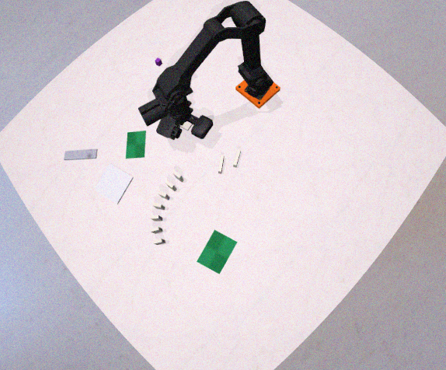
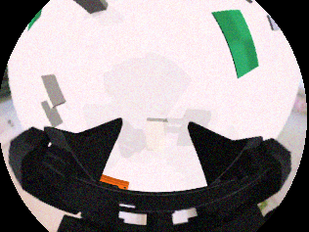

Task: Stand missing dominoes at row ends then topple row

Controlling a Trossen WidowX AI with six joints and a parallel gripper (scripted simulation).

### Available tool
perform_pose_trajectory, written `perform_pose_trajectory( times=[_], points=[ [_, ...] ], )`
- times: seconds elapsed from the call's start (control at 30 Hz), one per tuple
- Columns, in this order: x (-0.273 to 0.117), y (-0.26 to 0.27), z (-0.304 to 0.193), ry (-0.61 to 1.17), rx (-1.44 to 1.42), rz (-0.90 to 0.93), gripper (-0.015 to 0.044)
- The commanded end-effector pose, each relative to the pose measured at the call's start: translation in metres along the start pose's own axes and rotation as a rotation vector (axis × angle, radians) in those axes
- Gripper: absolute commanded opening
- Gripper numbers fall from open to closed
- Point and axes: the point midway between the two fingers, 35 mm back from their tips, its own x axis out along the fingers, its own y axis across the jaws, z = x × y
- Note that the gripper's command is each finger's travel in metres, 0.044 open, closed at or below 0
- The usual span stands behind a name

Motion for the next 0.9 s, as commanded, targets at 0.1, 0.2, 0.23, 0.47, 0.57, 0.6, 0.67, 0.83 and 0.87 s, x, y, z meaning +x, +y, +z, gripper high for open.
perform_pose_trajectory(
  times=[0.1,0.2,0.23,0.47,0.57,0.6,0.67,0.83,0.87],
  points=[
    [0.002,-0.001,0.000,0.001,-0.004,-0.005,0.0361],
    [0.002,-0.001,0.000,0.001,-0.004,-0.005,0.0282],
    [0.002,-0.001,0.000,0.001,-0.004,-0.005,0.0256],
    [0.002,-0.001,0.000,0.001,-0.004,-0.005,0.0107],
    [0.002,-0.001,0.000,0.001,-0.004,-0.005,0.0107],
    [0.002,-0.001,0.000,0.001,-0.004,-0.005,0.0107],
    [0.002,-0.001,0.000,0.001,-0.004,-0.005,0.0107],
    [-0.014,0.000,0.000,0.001,-0.004,-0.005,0.0107],
    [-0.025,0.001,0.000,0.001,-0.004,-0.005,0.0107]
  ],
)
